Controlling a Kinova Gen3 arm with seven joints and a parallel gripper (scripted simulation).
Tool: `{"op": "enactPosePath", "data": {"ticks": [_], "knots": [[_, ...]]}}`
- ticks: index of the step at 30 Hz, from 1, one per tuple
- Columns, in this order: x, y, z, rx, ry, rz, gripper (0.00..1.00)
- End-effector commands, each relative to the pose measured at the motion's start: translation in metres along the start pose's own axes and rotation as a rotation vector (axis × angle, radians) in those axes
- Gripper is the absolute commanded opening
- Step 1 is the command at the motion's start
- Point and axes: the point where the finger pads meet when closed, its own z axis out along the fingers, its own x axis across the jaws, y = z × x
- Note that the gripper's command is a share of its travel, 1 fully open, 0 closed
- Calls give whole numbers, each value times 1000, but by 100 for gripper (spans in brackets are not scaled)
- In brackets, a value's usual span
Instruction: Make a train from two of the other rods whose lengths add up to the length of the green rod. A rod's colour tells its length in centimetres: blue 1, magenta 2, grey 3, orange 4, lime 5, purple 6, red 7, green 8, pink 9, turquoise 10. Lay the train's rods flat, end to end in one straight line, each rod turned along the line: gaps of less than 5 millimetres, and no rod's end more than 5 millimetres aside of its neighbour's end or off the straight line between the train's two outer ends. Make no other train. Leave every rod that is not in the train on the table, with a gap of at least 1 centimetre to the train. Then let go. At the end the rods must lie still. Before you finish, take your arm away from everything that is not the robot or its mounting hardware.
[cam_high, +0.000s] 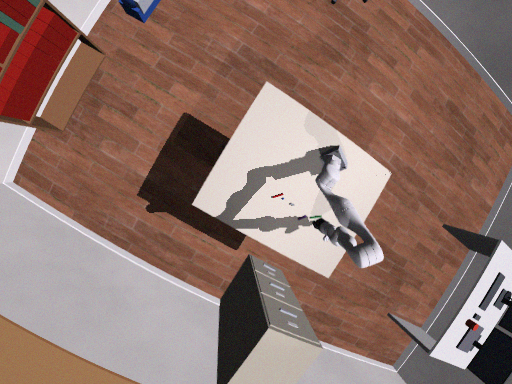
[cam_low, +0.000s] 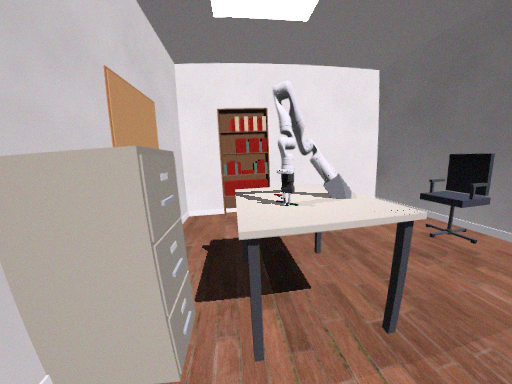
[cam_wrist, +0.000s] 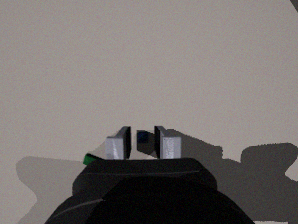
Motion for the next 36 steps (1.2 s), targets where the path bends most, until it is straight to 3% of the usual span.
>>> {"op": "enactPosePath", "data": {"ticks": [1,15,36], "knots": [[0,1,2,-4,3,-1,54],[0,1,13,-4,2,-1,54],[0,1,14,-4,2,-1,54]]}}
